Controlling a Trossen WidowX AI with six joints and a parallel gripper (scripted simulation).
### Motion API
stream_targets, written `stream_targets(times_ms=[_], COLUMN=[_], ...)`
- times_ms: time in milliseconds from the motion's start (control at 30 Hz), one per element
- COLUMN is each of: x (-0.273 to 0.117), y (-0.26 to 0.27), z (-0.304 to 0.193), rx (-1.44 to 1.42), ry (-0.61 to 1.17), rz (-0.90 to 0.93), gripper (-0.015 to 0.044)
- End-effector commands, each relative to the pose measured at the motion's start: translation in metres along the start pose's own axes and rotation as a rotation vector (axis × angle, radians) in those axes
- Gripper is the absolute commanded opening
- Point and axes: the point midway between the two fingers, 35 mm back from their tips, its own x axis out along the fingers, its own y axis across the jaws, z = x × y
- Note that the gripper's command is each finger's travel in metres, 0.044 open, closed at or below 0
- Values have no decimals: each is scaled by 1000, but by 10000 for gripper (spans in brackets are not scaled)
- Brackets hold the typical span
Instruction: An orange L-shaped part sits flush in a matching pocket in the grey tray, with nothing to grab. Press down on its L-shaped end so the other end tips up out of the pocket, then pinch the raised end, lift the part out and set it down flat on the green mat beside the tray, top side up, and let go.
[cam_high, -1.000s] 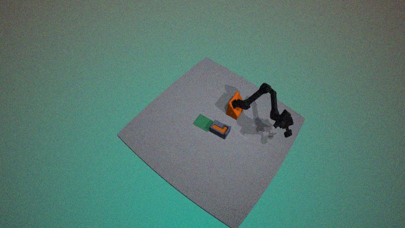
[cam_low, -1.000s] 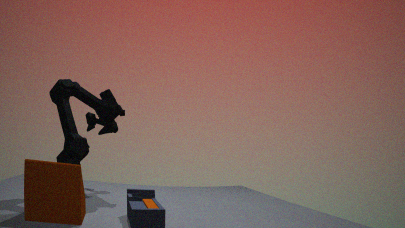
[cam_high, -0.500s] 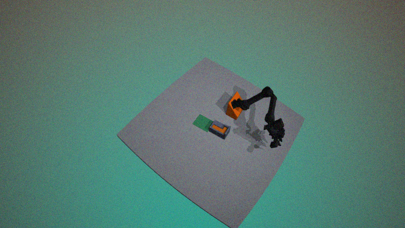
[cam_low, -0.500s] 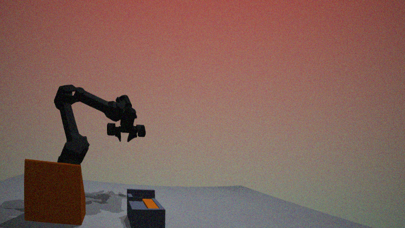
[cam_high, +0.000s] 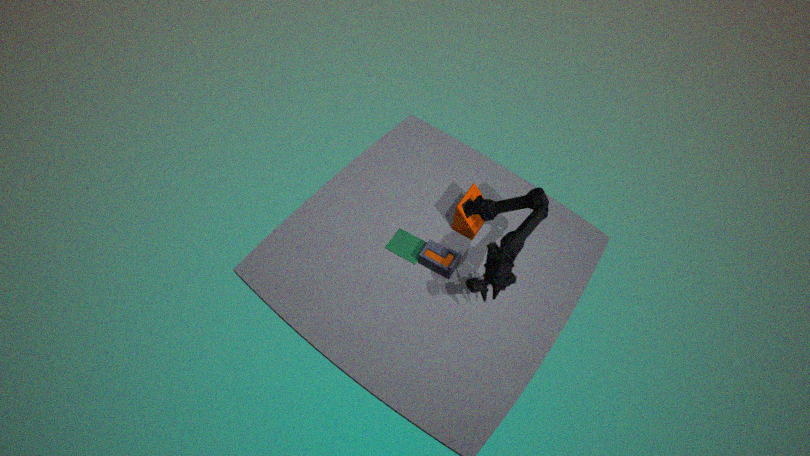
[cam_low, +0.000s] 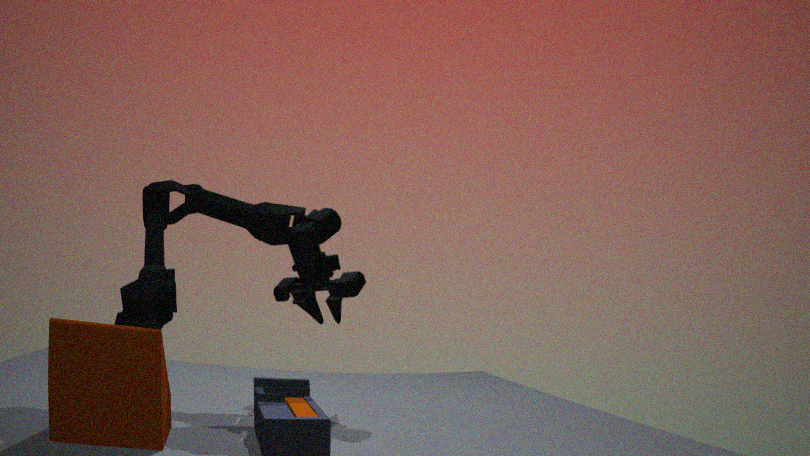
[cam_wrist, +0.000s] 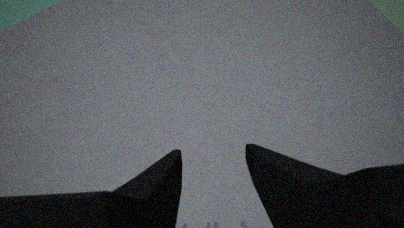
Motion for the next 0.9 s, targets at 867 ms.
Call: stream_targets(times_ms=[867], x=[-42], y=[-45], z=[-234], rx=[843], ry=[557], rz=[-109], gripper=[180])
